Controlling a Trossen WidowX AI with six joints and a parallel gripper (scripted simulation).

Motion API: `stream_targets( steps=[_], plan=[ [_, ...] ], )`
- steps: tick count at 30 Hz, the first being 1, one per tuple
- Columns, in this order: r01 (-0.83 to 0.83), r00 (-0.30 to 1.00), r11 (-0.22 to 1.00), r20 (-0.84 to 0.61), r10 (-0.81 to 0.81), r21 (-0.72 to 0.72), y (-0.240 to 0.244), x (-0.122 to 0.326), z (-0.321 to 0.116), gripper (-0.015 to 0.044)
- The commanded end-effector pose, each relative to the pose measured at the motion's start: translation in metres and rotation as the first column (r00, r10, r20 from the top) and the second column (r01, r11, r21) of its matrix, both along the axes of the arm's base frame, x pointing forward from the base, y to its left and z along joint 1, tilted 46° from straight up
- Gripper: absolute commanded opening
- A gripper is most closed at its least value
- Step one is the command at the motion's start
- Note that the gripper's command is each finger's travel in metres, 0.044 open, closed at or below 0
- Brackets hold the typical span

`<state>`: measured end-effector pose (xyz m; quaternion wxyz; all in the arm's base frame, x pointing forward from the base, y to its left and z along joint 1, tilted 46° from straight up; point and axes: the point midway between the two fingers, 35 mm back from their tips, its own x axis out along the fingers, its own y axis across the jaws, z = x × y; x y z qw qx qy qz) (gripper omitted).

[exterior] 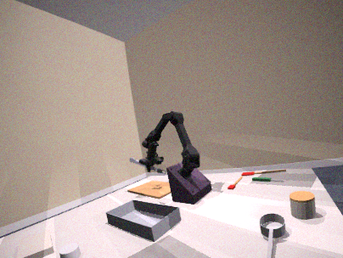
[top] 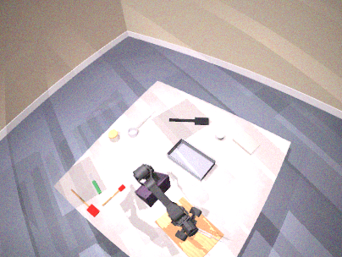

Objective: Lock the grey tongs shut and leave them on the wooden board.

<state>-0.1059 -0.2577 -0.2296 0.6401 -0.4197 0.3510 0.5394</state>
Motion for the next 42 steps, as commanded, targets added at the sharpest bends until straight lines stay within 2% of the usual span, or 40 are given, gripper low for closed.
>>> stream_targets(
  steps=[1, 20, 42],
  plan=[
    [-0.012, 1.0, 0.999, -0.011, 0.012, 0.051, -0.005, -0.001, 0.005, -0.015],
    [-0.085, 0.995, 0.938, -0.026, 0.1, 0.336, -0.01, 0.002, 0.037, -0.015],
    [-0.086, 0.995, 0.937, -0.027, 0.101, 0.338, 0.001, 0.002, 0.022, -0.015]
  ],
)
